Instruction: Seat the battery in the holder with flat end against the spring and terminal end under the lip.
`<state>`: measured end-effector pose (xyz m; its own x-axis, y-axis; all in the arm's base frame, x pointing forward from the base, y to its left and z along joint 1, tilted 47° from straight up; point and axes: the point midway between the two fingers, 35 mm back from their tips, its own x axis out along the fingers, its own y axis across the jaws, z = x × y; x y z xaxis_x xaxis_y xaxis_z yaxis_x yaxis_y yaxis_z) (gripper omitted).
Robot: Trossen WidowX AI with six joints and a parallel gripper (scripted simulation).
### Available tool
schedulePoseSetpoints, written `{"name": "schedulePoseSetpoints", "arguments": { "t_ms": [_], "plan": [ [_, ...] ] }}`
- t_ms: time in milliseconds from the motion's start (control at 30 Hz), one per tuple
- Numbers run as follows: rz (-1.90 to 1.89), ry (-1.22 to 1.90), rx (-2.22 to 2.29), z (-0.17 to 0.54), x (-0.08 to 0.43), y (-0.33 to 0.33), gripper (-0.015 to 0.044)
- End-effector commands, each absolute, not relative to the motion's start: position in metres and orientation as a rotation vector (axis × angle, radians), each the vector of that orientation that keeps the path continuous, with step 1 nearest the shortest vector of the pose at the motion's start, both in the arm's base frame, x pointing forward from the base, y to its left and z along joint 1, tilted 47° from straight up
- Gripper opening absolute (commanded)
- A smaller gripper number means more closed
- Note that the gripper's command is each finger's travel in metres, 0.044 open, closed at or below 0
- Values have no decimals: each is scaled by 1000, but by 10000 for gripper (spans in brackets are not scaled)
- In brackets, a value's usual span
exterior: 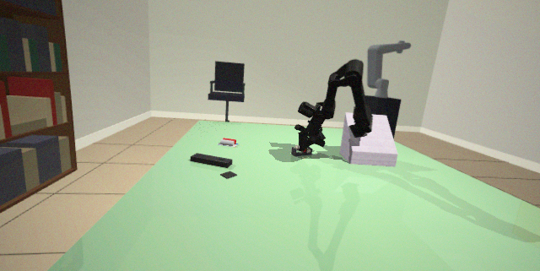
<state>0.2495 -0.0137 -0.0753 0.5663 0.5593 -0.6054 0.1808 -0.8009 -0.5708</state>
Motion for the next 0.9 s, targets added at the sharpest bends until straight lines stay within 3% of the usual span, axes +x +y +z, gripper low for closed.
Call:
{"name": "schedulePoseSetpoints", "arguments": {
  "t_ms": [0, 867],
  "plan": [
    [1192, -590, -2351, -80, 250, -15, 80],
    [1375, -650, -2280, -80, 253, -10, 80]
  ]
}}
